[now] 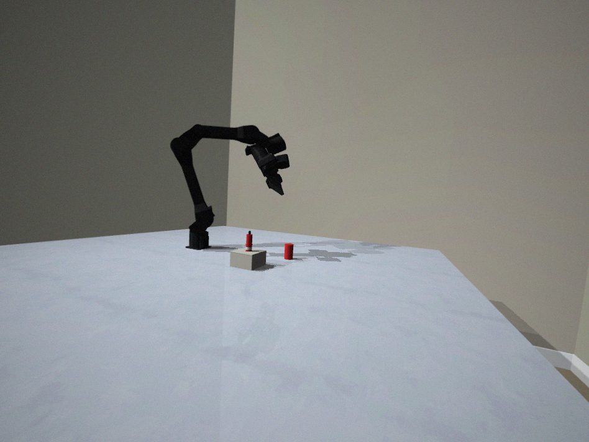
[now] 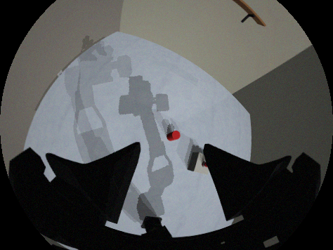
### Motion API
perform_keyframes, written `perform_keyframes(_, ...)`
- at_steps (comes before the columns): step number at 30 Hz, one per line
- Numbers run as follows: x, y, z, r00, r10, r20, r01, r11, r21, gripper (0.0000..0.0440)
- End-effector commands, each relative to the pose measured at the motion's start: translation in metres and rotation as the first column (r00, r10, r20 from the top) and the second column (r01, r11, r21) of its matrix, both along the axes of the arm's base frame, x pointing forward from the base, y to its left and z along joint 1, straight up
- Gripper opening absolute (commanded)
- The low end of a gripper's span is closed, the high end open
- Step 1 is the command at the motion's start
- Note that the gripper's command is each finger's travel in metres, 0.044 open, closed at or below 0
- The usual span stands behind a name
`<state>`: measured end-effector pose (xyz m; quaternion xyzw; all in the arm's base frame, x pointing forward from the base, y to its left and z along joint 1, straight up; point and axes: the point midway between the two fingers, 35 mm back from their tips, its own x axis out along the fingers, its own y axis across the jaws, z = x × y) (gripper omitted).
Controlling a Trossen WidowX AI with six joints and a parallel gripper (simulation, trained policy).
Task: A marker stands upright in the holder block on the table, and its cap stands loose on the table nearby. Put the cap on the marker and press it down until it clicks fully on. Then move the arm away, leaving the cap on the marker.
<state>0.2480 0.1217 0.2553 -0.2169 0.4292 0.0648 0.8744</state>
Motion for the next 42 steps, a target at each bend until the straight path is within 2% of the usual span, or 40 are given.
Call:
perform_keyframes(1,0.005,0.001,-0.003,0.999,-0.018,-0.030,0.018,1.000,0.014,0.0331)
perform_keyframes(19,0.027,-0.001,-0.033,0.972,-0.097,-0.213,0.107,0.994,0.035,0.0331)
perform_keyframes(42,0.057,-0.011,-0.068,0.895,-0.178,-0.410,0.225,0.972,0.068,0.0329)
